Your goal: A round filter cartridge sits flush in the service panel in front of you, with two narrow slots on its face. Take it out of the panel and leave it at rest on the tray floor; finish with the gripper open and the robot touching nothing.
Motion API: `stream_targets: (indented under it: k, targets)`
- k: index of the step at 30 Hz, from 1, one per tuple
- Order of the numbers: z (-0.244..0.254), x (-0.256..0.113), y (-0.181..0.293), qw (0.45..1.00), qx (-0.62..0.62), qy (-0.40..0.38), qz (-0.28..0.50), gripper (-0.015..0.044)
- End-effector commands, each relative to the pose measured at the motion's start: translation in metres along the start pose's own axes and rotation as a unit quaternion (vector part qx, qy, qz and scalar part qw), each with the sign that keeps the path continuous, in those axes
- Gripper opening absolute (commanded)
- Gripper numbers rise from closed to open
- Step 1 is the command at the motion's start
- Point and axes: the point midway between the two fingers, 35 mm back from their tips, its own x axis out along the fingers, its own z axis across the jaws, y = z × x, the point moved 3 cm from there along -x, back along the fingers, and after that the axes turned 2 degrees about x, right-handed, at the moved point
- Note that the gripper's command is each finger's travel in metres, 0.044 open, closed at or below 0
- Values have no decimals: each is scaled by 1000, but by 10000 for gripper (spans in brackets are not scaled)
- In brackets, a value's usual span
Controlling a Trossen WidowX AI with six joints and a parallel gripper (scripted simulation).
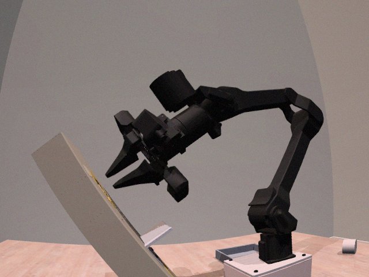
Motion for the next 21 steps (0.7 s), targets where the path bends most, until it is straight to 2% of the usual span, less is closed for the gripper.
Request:
stream_targets:
  k: [1,21]
  targets:
    - [2,8,1,1000,-2,-4,0,107]
    - [3,15,1,1000,-2,-3,0,107]
